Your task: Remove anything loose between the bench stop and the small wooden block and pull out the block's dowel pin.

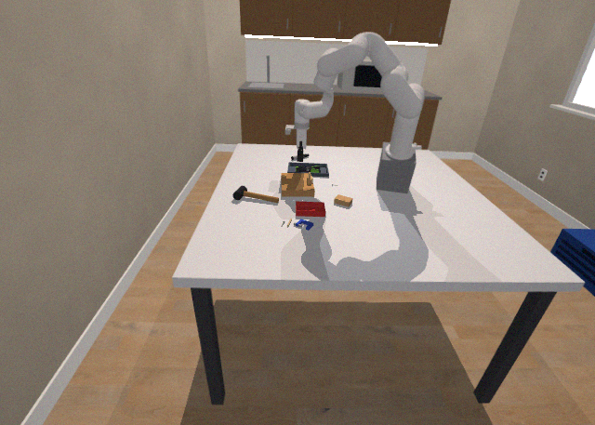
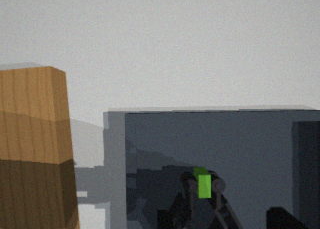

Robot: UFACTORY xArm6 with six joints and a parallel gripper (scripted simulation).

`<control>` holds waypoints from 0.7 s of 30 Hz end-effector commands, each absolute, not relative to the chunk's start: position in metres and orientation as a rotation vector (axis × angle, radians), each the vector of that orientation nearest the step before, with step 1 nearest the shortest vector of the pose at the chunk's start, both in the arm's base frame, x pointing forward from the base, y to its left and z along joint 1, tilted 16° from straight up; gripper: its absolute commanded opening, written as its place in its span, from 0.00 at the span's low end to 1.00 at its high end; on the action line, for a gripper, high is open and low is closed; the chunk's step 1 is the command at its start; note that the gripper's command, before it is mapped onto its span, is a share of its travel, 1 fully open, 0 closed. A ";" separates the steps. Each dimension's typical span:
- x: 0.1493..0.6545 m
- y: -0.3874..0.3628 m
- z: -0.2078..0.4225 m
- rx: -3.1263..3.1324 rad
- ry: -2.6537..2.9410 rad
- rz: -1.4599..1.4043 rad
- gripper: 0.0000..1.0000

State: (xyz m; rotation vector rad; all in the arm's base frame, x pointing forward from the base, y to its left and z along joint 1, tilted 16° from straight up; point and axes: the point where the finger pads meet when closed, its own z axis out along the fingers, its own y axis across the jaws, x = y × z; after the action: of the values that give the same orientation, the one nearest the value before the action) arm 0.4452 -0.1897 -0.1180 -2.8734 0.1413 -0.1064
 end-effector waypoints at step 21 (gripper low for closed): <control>0.451 -0.185 -0.140 -2.875 0.142 -0.113 0.55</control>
State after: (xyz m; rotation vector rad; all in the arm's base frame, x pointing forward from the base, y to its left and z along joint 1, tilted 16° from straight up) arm 0.4484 -0.1849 -0.1370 -2.8734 0.1413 -0.1066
